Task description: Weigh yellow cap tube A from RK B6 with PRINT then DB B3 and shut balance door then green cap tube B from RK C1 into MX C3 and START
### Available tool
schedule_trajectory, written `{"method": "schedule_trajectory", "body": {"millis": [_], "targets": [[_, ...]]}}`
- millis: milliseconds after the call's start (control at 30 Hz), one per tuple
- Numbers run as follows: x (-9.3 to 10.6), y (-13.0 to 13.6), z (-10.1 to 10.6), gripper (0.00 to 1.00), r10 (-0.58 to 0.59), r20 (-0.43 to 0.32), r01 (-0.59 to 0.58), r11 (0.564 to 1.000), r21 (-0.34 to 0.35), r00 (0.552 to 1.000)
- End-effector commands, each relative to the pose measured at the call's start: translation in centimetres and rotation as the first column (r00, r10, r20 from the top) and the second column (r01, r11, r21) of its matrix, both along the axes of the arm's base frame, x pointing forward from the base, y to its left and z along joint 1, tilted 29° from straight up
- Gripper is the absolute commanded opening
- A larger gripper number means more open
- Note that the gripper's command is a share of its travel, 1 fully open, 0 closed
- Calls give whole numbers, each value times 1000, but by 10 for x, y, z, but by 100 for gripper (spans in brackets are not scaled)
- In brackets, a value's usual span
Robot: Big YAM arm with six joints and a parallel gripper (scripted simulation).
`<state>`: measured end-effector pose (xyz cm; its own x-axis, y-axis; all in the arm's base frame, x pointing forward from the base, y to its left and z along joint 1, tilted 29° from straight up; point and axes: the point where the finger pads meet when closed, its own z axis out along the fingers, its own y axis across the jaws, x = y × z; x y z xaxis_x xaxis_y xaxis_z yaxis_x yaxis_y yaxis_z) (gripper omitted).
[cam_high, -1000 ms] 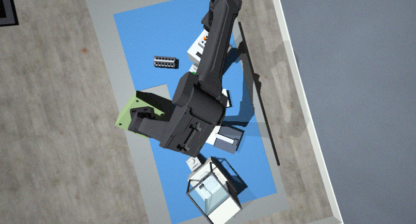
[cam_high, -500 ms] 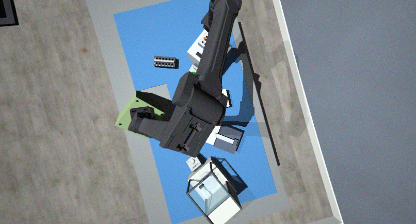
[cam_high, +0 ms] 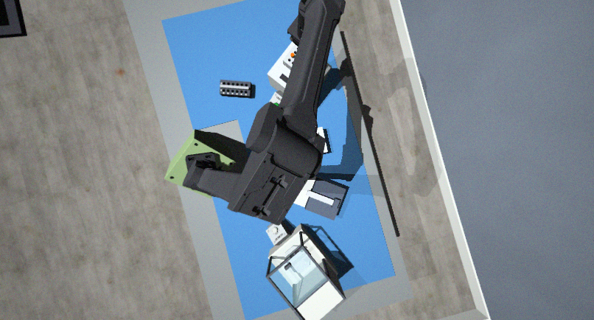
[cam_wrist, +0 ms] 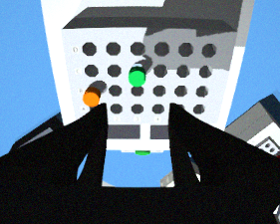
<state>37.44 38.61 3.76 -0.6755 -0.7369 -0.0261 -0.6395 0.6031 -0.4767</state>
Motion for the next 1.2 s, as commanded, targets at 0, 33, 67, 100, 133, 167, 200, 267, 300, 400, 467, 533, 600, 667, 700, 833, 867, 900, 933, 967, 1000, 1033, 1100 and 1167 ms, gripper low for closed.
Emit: {"method": "schedule_trajectory", "body": {"millis": [0, 33, 67, 100, 133, 167, 200, 267, 300, 400, 467, 533, 600, 667, 700, 833, 867, 900, 933, 967, 1000, 1033, 1100, 1167], "targets": [[3, 9, 11, 36, -1, 15, 1, 1000, 22, 1000], [3, 9, 11, 36, -1, 15, 1, 1000, 22, 1000], [3, 9, 11, 36, -1, 15, 1, 1000, 22, 1000], [3, 9, 11, 36, -1, 15, 1, 1000, 22, 1000], [3, 9, 11, 36, -1, 15, 1, 1000, 22, 1000], [3, 9, 11, 36, -1, 15, 1, 1000, 22, 1000], [3, 9, 11, 36, -1, 15, 1, 1000, 22, 1000], [3, 9, 11, 36, -1, 15, 1, 1000, 22, 1000], [-2, -4, 10, 0, -20, 28, 19, 999, 39, 999], [-6, -26, 2, 0, -43, 30, 42, 998, 42, 999], [-14, -39, -4, 0, -43, 30, 42, 998, 41, 999], [-22, -52, -10, 0, -53, 32, 51, 998, 44, 998], [-29, -65, -15, 0, -62, 34, 60, 997, 47, 997], [-33, -72, -18, 0, -62, 34, 60, 997, 47, 997], [-33, -72, -18, 0, -62, 34, 60, 997, 47, 997], [-49, -99, -30, 0, -81, 39, 79, 995, 52, 996], [-53, -106, -33, 0, -81, 39, 79, 996, 52, 996], [-58, -112, -36, 0, -81, 38, 79, 996, 52, 996], [-59, -114, -37, 0, -77, 37, 75, 996, 50, 996], [-63, -121, -40, 0, -90, 41, 88, 995, 55, 995], [-67, -128, -43, 0, -90, 41, 88, 995, 55, 995], [-70, -134, -45, 0, -86, 39, 84, 995, 53, 996], [-78, -147, -51, 0, -100, 43, 97, 994, 57, 994], [-85, -160, -56, 0, -109, 44, 107, 992, 61, 993]]}}
